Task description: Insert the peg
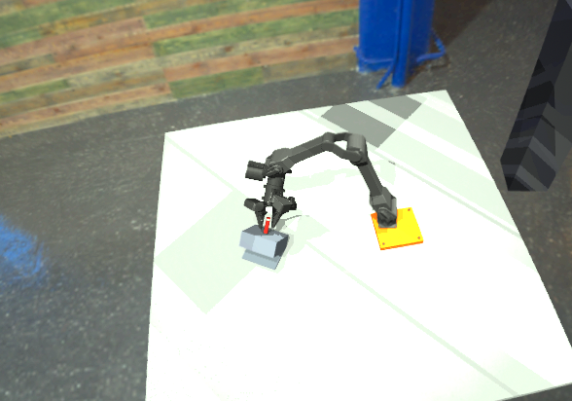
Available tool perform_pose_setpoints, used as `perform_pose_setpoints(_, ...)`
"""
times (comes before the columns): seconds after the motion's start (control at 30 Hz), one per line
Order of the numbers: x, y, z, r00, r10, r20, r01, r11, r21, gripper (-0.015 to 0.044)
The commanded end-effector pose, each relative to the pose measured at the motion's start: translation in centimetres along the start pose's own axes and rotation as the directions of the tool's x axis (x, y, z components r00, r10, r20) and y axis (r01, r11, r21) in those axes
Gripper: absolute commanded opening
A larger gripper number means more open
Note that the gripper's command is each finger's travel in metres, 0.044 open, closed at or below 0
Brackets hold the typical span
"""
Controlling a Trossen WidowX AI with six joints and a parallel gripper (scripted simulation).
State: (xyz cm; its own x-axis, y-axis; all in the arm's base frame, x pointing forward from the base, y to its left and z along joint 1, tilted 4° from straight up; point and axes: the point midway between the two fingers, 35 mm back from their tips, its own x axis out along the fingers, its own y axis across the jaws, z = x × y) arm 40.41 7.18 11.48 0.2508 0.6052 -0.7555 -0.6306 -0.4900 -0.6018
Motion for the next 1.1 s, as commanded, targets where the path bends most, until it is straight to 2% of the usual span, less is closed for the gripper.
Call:
perform_pose_setpoints(0.0, 0.0, 0.0, 0.0, 1.0, -0.001, 0.0, 0.001, 1.0, -0.001, 0.0341)
perform_pose_setpoints(0.13, -0.5, 0.0, -0.1, 1.0, 0.0, 0.0, 0.0, 1.0, 0.0, 0.044)
perform_pose_setpoints(1.07, -6.2, 0.0, -0.5, 1.0, 0.007, -0.004, -0.007, 1.0, 0.002, 0.044)
